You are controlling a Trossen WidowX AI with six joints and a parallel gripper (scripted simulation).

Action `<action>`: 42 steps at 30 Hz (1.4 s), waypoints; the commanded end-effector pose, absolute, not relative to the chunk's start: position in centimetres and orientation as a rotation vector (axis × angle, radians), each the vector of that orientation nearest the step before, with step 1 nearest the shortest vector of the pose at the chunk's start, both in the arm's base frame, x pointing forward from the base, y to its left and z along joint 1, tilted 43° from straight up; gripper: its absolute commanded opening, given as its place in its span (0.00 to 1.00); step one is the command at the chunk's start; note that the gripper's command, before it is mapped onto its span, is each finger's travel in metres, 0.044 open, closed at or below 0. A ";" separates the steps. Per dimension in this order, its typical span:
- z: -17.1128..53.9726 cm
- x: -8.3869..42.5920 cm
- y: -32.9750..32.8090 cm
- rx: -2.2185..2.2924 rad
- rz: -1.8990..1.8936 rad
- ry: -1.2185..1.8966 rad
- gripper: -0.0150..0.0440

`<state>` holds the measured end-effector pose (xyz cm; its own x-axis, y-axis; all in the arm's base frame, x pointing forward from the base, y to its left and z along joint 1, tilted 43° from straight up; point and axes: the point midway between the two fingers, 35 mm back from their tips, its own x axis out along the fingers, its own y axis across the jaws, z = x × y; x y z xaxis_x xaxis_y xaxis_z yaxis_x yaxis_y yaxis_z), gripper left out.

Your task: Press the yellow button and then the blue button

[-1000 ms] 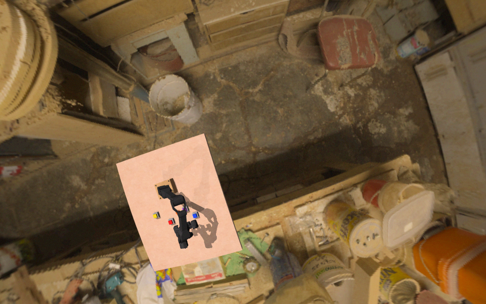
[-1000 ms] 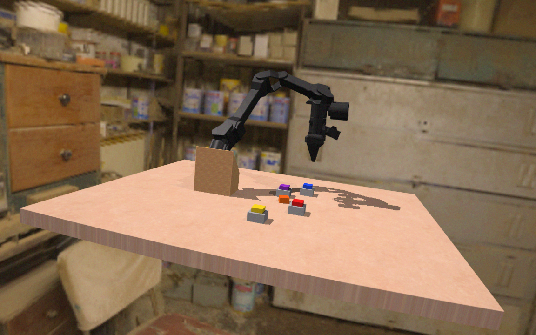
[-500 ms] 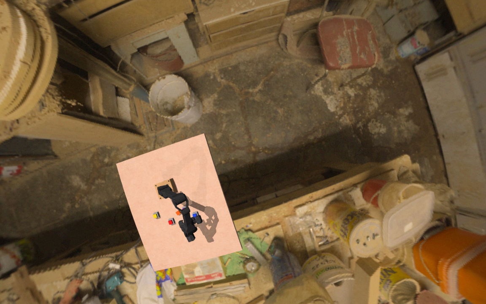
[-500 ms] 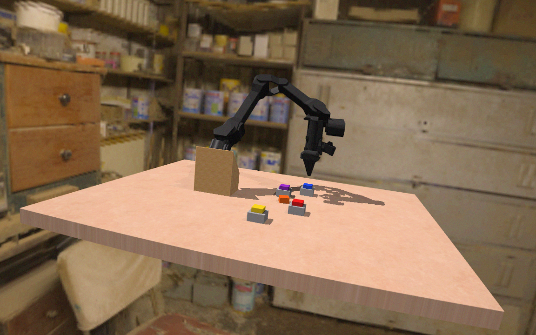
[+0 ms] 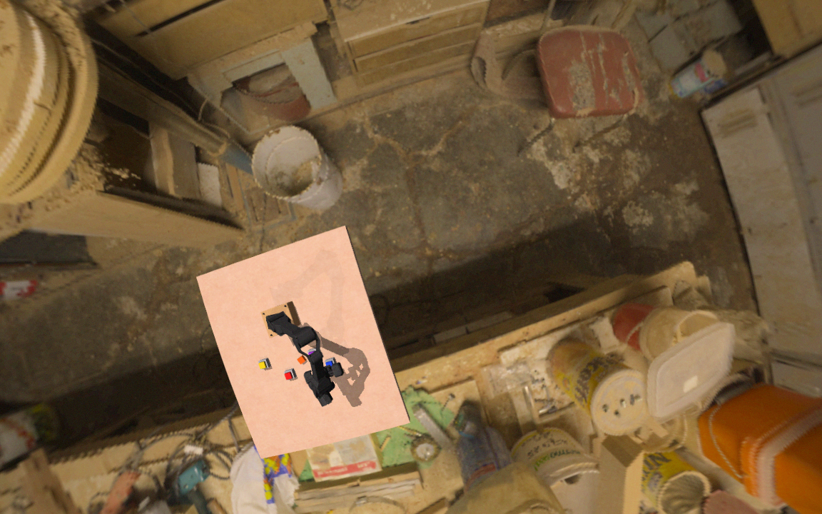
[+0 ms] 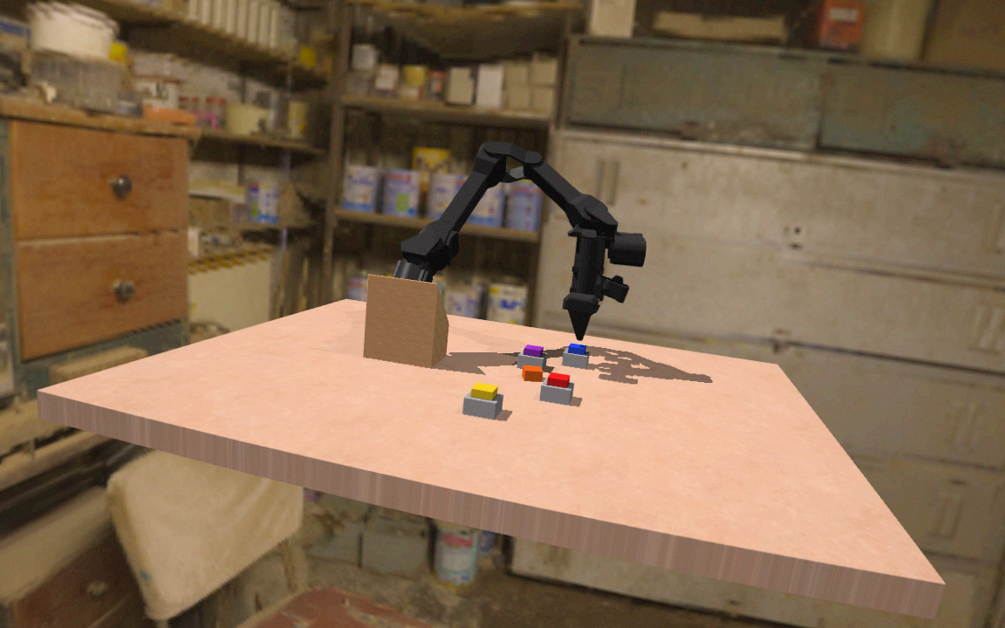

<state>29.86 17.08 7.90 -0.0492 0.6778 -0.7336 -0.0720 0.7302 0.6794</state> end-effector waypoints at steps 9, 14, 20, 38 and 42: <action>6.4 29.5 18.3 0.519 0.652 1.522 0.29; 6.4 29.5 18.3 0.519 0.652 1.522 0.29; 6.4 29.5 18.3 0.519 0.652 1.522 0.29; 9.6 29.2 15.9 0.518 0.651 1.522 0.38; 13.8 25.7 15.0 0.518 0.650 1.524 0.56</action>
<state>27.48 15.49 11.27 -0.0743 0.6696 -0.7390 -0.0481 0.7377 0.6734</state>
